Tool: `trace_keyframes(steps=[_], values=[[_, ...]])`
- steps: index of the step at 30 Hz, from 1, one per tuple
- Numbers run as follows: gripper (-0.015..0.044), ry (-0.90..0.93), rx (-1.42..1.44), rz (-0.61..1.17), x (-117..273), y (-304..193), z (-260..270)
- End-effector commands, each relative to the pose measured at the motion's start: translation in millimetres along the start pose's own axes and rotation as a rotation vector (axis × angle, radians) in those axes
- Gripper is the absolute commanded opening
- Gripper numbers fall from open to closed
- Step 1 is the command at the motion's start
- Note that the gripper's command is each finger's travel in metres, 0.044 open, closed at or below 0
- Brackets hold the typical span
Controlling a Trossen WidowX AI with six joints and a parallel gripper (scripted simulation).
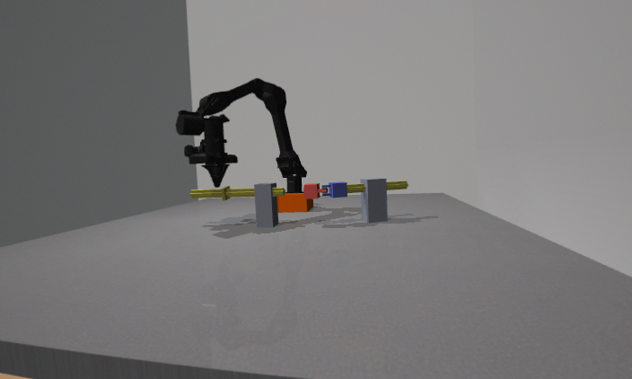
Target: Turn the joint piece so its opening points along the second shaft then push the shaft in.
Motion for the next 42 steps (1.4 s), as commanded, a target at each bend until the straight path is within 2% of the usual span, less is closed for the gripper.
trace_keyframes(steps=[1,42], values=[[0.0,-0.007,-0.004,0.003,-8.3,-0.6,-1.2],[0.0,0.007,-0.002,-0.017,-17.1,-1.5,-1.9]])
Point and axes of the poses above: the point midway between the two fingers, 35 mm back from their tips, its own x axis back along the fingers, its own z axis across the jaws, y = z × x, the point moved 2 cm from there along x, back along the fingers, and after that the axes turned 13 degrees about x, right-handed, at the moved point
